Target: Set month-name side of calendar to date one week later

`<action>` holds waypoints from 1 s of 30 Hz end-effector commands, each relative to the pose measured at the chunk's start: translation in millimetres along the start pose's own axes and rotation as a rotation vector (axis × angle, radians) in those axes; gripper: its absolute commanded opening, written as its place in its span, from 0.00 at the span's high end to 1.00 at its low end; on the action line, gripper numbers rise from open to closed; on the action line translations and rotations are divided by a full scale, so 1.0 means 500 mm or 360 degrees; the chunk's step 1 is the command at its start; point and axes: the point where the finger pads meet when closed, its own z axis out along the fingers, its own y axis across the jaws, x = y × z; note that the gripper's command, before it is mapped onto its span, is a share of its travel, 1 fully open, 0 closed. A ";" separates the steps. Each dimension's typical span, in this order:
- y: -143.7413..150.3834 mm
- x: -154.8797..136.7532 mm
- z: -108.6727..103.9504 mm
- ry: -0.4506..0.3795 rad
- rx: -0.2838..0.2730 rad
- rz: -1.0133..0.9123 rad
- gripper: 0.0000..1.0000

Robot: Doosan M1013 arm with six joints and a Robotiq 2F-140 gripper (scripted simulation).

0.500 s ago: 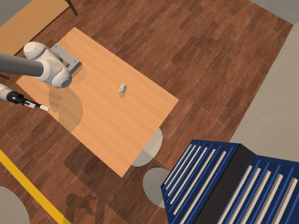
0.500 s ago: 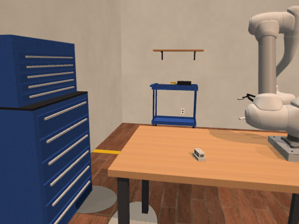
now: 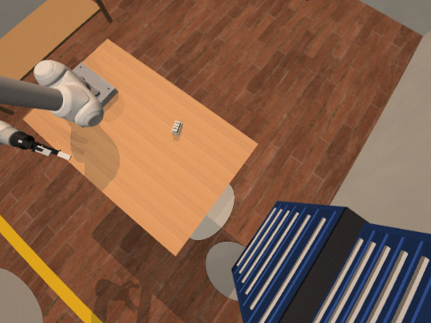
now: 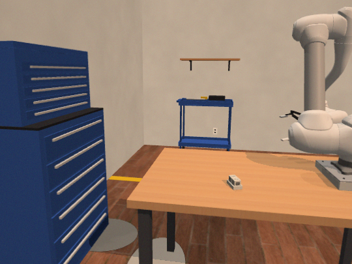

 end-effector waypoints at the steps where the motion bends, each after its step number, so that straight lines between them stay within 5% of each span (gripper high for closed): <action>1: 0.000 0.000 0.000 0.0000 0.0000 0.0000 0.00; 9: 0.003 -0.008 0.011 -0.0046 -0.0018 0.0030 0.00; 19: 0.026 -0.065 0.080 -0.0347 -0.0178 0.0227 0.00; 30: 0.077 -0.177 0.189 -0.0846 -0.0682 0.0545 0.00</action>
